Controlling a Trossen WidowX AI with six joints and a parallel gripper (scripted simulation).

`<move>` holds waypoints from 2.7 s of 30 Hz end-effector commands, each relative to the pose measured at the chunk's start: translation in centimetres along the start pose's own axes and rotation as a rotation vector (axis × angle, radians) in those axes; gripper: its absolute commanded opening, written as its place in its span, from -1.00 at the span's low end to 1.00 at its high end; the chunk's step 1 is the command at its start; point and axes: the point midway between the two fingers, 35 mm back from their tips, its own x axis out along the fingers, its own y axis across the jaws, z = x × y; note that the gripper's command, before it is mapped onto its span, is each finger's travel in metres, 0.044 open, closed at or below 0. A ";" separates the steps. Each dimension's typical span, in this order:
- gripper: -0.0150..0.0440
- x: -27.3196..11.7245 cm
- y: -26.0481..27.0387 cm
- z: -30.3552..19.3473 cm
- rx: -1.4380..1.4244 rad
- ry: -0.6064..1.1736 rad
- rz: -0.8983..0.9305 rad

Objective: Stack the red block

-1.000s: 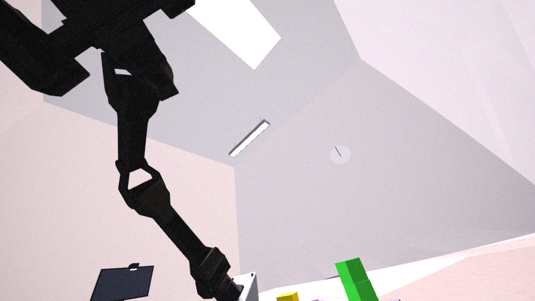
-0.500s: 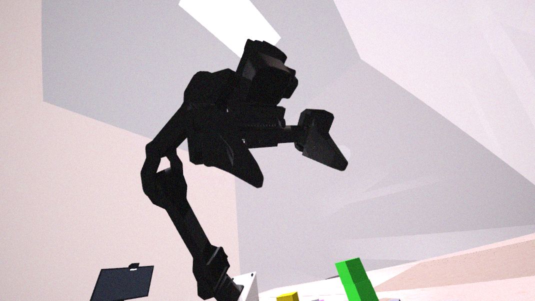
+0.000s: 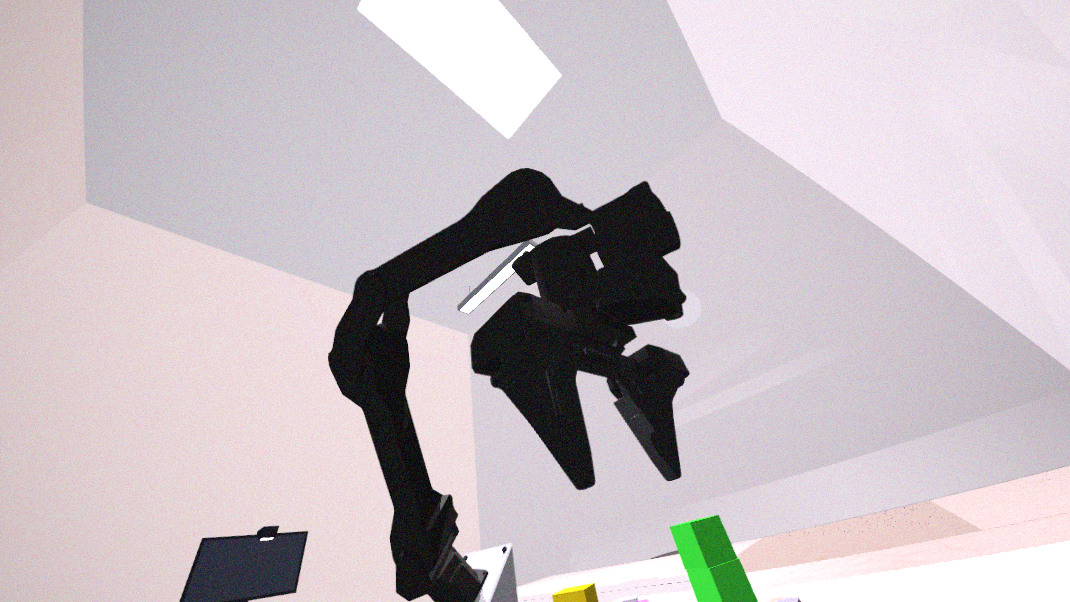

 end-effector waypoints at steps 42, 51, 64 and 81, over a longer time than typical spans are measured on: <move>1.00 9.3 -0.6 -0.2 0.010 0.003 -0.003; 1.00 9.3 -0.6 -0.2 0.010 0.003 -0.003; 0.29 9.3 -0.6 -0.2 0.010 0.003 -0.003; -0.49 6.7 -0.5 -0.1 0.010 0.004 -0.001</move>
